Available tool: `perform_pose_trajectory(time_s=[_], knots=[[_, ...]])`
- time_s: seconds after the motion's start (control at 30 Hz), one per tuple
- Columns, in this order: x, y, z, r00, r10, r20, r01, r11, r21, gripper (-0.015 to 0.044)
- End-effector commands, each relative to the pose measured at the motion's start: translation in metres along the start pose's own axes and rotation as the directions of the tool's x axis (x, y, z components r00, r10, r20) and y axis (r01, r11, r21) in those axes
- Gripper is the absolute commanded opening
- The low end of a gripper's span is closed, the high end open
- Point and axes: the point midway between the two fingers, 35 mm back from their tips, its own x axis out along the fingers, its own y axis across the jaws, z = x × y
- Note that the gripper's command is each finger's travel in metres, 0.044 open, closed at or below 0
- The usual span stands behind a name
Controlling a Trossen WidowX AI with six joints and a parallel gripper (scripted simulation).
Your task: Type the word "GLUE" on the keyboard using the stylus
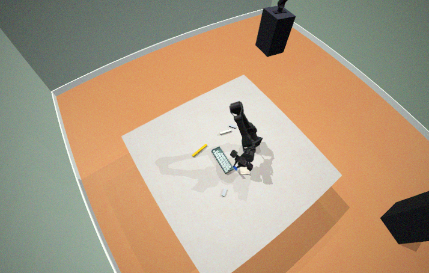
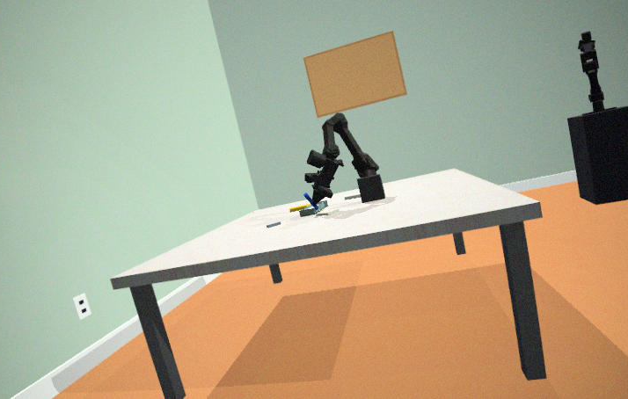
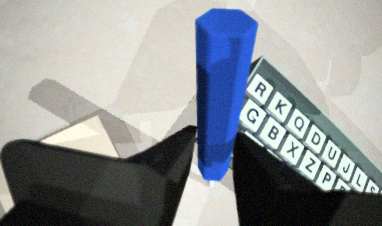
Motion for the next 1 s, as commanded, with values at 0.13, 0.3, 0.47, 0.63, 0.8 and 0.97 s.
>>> perform_pose_trajectory(time_s=[0.13,0.3,0.47,0.63,0.8,0.97], knots=[[-0.013,-0.023,0.036,0.982,-0.097,0.163,0.052,0.964,0.262,0.0000],[-0.023,-0.034,0.042,0.961,-0.152,0.231,0.055,0.925,0.377,0.0000],[-0.034,-0.047,0.044,0.937,-0.207,0.282,0.046,0.873,0.486,0.0000],[-0.035,-0.049,0.044,0.933,-0.214,0.288,0.044,0.865,0.501,0.0000],[-0.027,-0.047,0.042,0.934,-0.212,0.286,0.043,0.865,0.501,0.0000],[-0.016,-0.046,0.037,0.935,-0.212,0.286,0.043,0.865,0.500,0.0000]])
